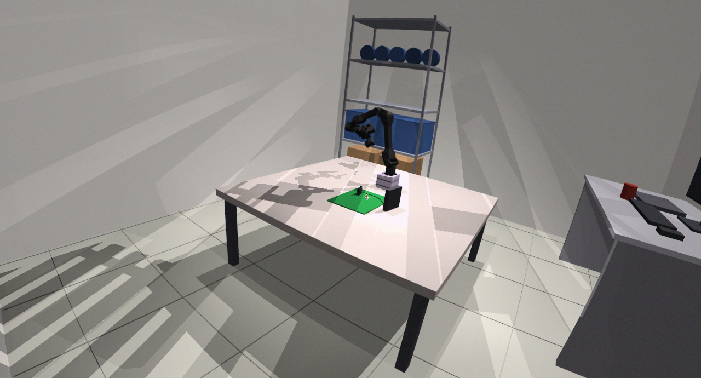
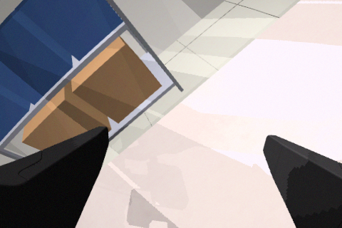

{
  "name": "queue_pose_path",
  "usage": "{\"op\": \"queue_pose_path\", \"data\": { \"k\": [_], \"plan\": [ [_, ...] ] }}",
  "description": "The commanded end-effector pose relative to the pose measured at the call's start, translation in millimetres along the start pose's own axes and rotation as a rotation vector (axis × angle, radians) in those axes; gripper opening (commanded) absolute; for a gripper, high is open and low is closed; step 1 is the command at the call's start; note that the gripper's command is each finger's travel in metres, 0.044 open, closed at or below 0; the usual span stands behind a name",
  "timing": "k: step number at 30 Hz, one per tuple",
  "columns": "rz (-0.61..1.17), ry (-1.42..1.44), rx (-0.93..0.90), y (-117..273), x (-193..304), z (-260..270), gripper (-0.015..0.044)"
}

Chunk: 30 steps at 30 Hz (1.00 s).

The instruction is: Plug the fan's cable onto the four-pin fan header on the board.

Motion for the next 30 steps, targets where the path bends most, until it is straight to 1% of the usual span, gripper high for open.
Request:
{"op": "queue_pose_path", "data": {
  "k": [1, 2, 4, 6, 10, 14, 18, 22, 26, 30],
  "plan": [
    [0.0, 0.0, 0.0, 0.0, 0.0, 0.0, 0.0426],
    [0.0, 0.0, 0.0, 0.0, 0.0, 0.0, 0.044],
    [0.015, 0.03, -0.006, 4.5, 3.3, -1.3, 0.044],
    [0.059, 0.119, -0.025, 17.7, 13.0, -5.5, 0.044],
    [0.21, 0.456, -0.091, 62.0, 45.3, -24.3, 0.044],
    [0.364, 0.848, -0.213, 114.3, 73.1, -54.9, 0.044],
    [0.499, 1.267, -0.394, 169.1, 90.8, -96.6, 0.044],
    [0.598, 1.698, -0.61, 219.2, 95.3, -147.4, 0.044],
    [0.653, 2.082, -0.847, 258.2, 87.5, -198.0, 0.044],
    [0.668, 2.446, -1.122, 288.8, 69.2, -250.0, 0.044]
  ]
}}
Point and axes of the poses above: the point midway between the two fingers, 35 mm back from their tips, its own y axis back along the fingers, its own z axis across the jaws, x = y × z, the point moved 2 cm from there along y, back along the fingers, and after that the axes turned 1 degree about -y, right-handed, at the moved point
